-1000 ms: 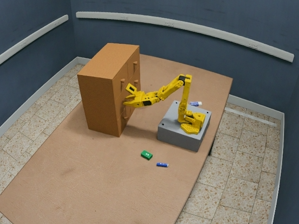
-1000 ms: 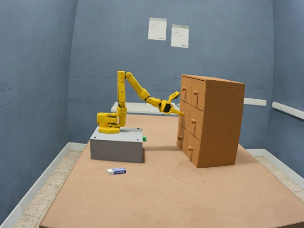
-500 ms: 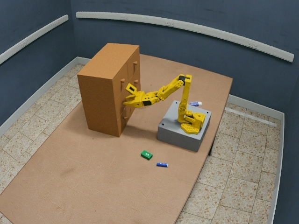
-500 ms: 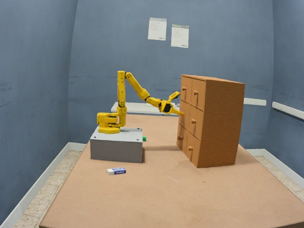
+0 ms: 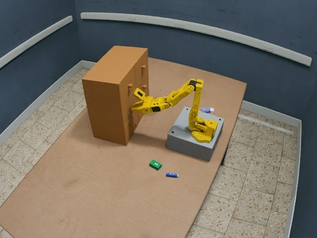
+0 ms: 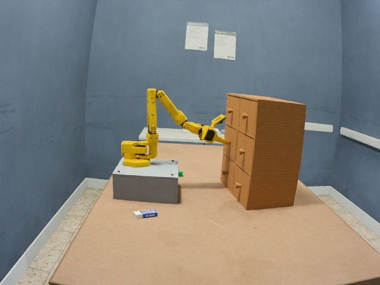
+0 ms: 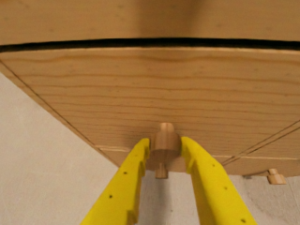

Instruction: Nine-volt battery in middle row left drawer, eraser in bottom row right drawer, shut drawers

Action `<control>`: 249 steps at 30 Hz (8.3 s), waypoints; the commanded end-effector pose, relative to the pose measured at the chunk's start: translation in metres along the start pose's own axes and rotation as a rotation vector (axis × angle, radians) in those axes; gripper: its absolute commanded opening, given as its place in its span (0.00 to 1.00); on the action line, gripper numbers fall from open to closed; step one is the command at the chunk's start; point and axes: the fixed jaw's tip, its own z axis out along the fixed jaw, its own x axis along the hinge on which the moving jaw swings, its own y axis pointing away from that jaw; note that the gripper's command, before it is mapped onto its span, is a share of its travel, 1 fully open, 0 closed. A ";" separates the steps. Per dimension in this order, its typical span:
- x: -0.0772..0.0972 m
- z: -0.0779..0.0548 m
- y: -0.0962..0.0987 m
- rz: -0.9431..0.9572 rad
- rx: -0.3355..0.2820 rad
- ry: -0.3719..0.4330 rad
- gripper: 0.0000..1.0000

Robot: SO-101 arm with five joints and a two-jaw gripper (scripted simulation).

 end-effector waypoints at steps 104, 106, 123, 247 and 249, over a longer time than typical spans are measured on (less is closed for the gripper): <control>0.008 -0.024 0.002 -0.006 -0.009 -0.008 0.00; 0.008 -0.025 0.002 -0.006 -0.009 -0.008 0.00; 0.010 -0.031 0.002 -0.006 -0.011 -0.008 0.00; 0.023 -0.064 0.004 -0.009 -0.021 -0.008 0.00; 0.023 -0.064 0.004 -0.009 -0.021 -0.008 0.00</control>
